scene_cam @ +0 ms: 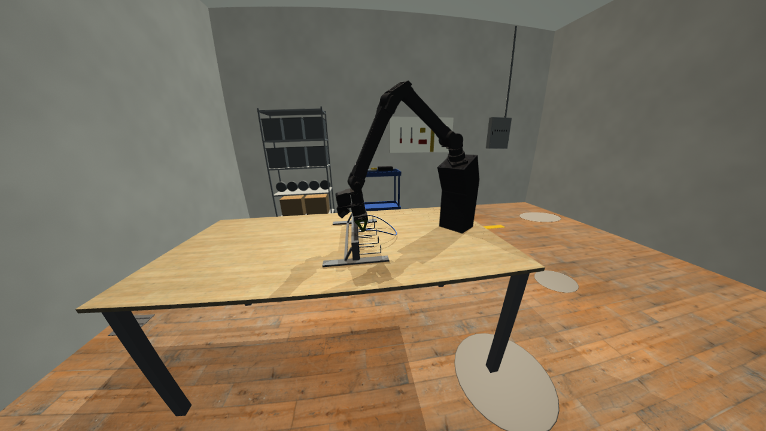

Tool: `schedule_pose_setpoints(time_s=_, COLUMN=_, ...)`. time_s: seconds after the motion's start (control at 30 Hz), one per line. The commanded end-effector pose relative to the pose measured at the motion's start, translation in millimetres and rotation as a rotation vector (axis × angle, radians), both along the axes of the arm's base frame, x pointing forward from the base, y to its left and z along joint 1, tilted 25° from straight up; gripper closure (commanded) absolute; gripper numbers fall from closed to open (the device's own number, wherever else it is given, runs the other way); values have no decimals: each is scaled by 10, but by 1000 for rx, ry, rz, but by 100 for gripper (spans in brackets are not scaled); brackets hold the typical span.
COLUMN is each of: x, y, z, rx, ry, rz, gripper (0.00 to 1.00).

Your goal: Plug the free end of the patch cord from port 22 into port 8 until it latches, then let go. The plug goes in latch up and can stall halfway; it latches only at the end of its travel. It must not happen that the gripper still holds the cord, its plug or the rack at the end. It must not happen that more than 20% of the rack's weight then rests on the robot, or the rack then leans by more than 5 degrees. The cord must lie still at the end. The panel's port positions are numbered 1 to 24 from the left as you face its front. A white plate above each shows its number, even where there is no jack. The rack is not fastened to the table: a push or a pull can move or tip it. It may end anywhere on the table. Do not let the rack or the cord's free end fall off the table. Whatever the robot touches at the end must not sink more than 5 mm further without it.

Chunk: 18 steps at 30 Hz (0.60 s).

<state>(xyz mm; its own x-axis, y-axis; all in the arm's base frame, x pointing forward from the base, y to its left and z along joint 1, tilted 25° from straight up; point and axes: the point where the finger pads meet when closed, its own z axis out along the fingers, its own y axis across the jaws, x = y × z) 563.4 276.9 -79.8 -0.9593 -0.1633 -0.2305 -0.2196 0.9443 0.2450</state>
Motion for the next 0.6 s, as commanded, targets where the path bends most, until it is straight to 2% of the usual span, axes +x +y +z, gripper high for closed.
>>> schedule_pose_setpoints(time_s=0.0, x=551, y=12, z=596, rx=47, ry=-150, rz=-26, gripper=100)
schedule_pose_setpoints(time_s=0.57, x=528, y=14, z=585, rx=46, ry=-147, rz=-26, gripper=100)
